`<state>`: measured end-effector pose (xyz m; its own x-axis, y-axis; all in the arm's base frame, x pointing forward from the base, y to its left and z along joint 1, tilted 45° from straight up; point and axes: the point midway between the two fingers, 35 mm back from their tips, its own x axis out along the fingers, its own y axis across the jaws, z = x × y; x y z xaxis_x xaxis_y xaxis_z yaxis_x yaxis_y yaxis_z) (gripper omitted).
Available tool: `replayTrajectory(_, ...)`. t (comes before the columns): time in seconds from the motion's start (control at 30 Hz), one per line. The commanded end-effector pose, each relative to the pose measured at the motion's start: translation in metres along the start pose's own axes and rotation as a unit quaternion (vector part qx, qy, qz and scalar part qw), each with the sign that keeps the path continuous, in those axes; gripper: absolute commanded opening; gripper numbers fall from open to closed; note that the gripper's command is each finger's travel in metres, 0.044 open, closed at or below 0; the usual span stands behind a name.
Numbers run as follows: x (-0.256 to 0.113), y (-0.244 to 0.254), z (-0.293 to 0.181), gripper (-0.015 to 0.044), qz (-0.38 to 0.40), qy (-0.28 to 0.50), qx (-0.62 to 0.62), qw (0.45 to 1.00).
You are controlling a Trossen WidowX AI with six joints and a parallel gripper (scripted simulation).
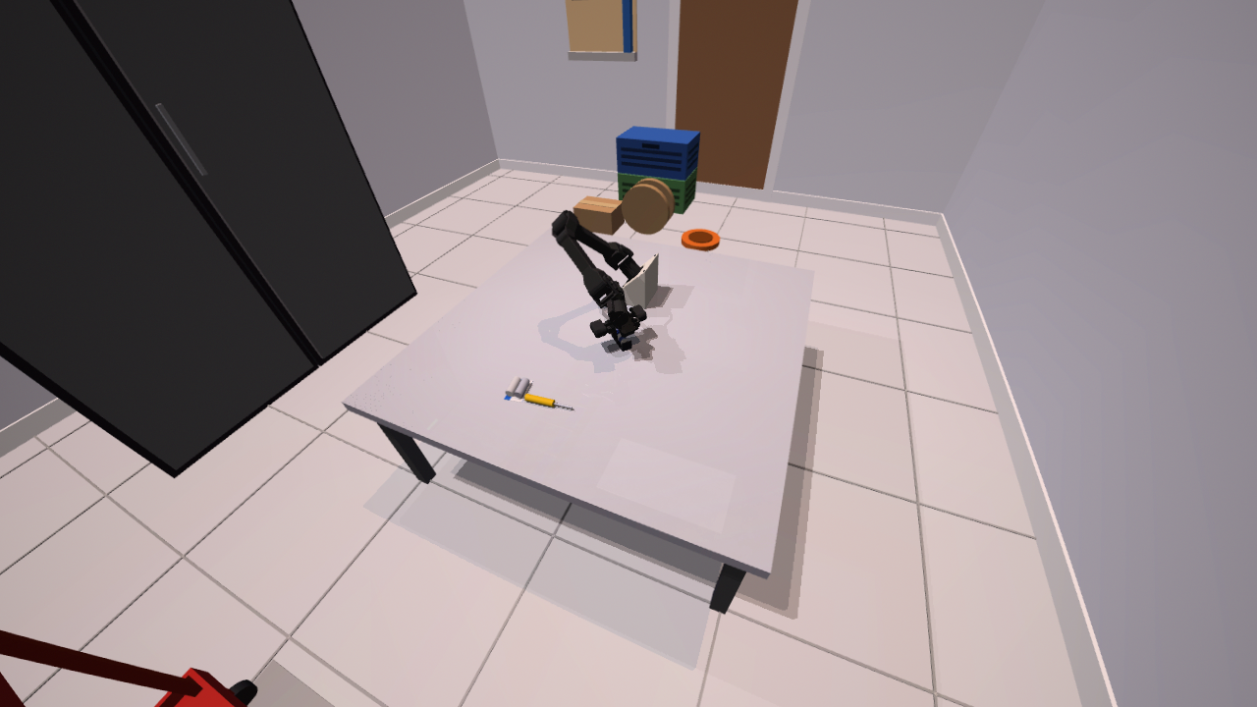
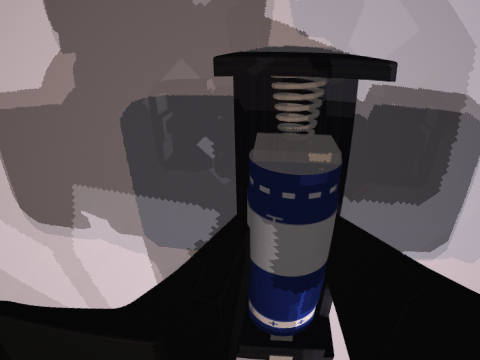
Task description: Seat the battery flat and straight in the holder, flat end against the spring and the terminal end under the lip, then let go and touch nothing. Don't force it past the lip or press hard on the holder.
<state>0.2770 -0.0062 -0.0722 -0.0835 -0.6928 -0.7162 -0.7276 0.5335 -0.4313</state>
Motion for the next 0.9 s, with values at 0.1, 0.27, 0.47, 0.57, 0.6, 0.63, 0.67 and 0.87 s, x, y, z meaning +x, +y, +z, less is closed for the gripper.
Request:
replayTrajectory(0.1,0.000,0.000,-0.001,0.0088,0.000,0.001,-0.002,1.000)
replayTrajectory(0.27,0.000,0.000,-0.001,0.0190,0.000,0.001,-0.002,1.000)
replayTrajectory(0.47,-0.009,0.001,-0.001,0.0190,0.000,0.000,-0.001,1.000)
replayTrajectory(0.57,-0.015,0.001,-0.001,0.0190,0.001,0.000,0.000,1.000)
replayTrajectory(0.6,-0.015,0.001,-0.001,0.0190,0.001,0.000,0.000,1.000)
replayTrajectory(0.63,-0.015,0.001,-0.001,0.0190,0.001,0.000,0.000,1.000)
replayTrajectory(0.67,-0.015,0.001,-0.001,0.0190,0.001,0.000,0.000,1.000)
replayTrajectory(0.87,-0.062,0.005,-0.001,0.0347,0.001,-0.002,-0.002,1.000)
